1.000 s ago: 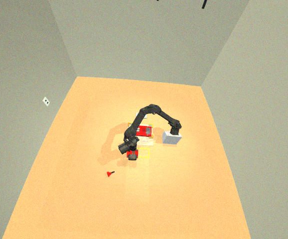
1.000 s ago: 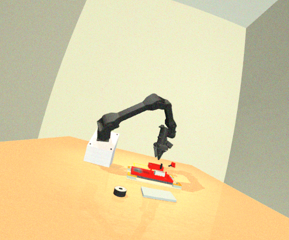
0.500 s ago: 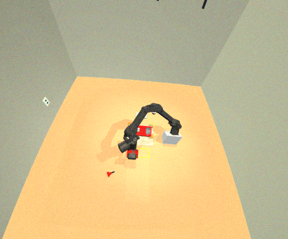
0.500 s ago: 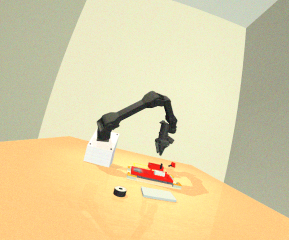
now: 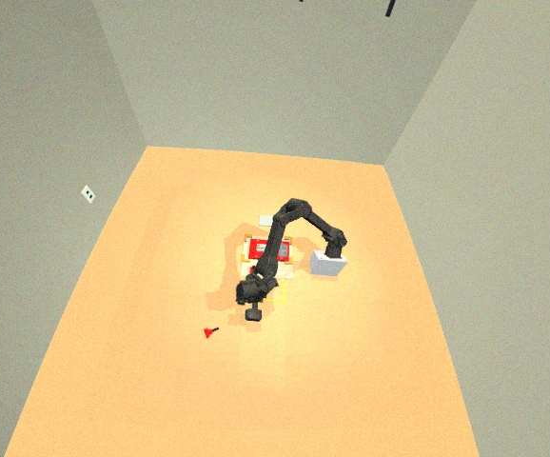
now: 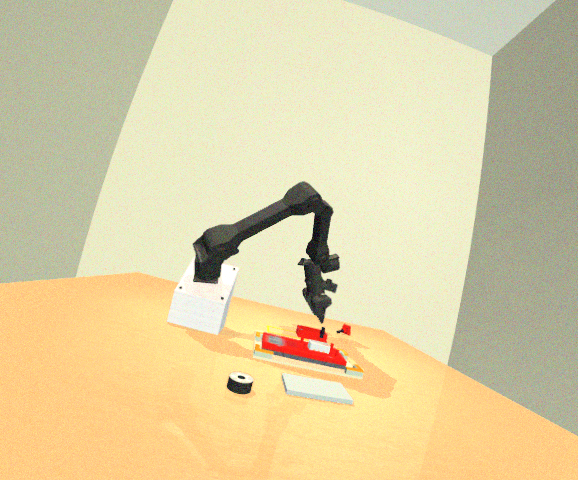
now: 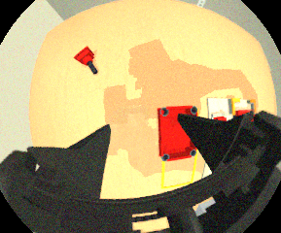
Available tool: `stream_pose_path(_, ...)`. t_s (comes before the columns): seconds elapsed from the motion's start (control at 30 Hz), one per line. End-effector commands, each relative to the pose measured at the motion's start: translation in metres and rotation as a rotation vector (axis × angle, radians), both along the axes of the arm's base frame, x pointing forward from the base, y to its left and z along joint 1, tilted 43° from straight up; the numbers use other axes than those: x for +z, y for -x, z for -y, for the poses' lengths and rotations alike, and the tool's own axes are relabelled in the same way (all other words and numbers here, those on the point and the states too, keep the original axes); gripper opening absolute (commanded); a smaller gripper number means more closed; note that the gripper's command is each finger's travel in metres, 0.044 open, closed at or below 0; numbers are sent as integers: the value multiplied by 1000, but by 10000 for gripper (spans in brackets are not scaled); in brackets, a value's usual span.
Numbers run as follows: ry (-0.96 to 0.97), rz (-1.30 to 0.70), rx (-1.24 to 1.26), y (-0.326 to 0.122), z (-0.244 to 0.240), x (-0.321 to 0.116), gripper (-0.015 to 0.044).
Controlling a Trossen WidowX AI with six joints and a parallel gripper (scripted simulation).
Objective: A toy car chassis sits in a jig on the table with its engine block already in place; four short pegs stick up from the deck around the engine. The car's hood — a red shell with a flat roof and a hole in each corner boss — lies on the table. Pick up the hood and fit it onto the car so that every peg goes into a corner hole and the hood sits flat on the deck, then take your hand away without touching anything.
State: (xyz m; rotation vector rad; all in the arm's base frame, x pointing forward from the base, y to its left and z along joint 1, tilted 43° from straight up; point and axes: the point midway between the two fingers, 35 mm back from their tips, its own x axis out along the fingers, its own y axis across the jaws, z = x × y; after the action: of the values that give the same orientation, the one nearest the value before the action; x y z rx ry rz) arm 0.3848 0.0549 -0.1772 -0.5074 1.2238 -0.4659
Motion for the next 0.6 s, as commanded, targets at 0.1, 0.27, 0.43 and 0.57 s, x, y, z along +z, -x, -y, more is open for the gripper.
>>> stream_pose_path(0.1,45,195,194,12,4,-11,440)
stream_pose_path(0.27,90,333,287,25,9,5,440)
stream_pose_path(0.43,148,468,352,45,18,37,440)
stream_pose_path(0.57,168,507,366,51,21,49,440)
